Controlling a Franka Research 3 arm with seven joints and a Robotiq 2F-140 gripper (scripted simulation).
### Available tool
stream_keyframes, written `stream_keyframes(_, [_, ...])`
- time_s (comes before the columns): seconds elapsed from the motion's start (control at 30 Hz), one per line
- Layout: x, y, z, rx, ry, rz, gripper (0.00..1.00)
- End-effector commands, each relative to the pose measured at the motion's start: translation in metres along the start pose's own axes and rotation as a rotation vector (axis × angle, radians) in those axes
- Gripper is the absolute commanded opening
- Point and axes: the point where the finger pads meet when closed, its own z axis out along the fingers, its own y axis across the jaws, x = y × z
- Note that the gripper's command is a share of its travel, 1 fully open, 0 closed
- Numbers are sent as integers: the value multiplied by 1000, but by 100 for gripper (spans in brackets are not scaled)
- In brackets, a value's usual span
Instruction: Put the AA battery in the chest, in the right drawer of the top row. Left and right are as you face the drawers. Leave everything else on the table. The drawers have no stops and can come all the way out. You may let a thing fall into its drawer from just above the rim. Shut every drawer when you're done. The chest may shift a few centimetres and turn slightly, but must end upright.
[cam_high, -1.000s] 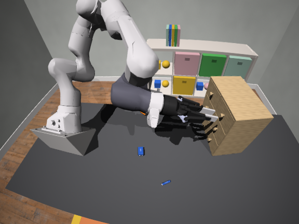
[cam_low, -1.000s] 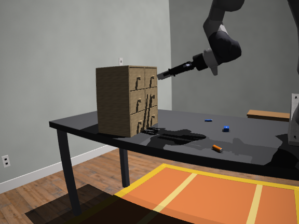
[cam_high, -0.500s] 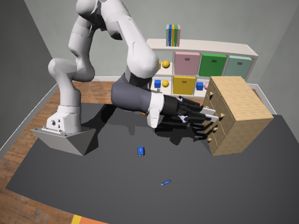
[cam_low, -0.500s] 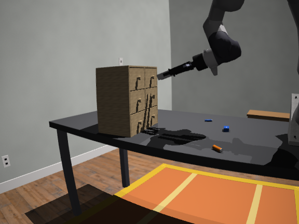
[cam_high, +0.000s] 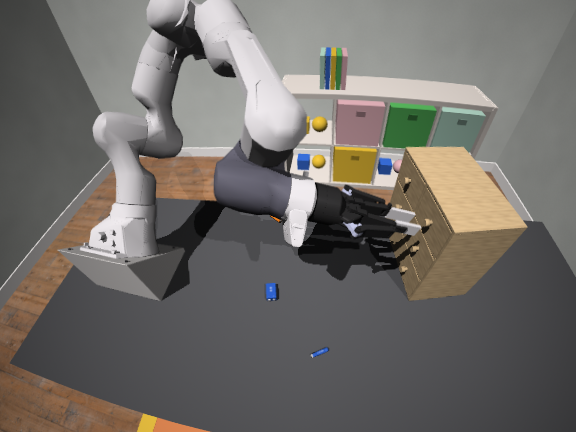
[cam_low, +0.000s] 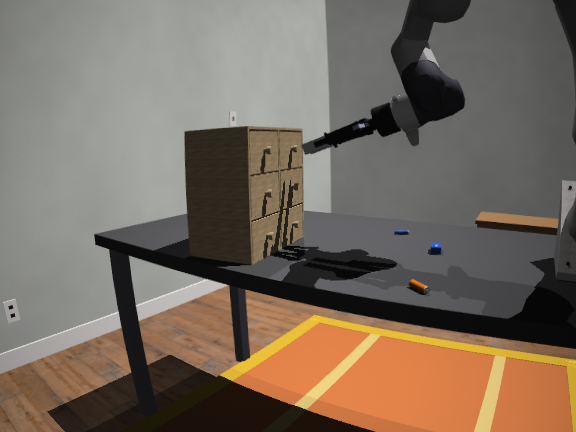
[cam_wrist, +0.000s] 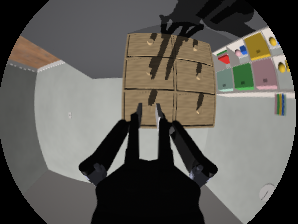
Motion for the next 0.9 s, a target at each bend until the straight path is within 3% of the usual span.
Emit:
stream_keyframes(0.0, [1,0,1,1,0,-2,28])
stream_keyframes(0.4, [0,0,3,1,0,-2,28])
stream_keyframes(0.87, [-6,0,20,1,0,-2,28])
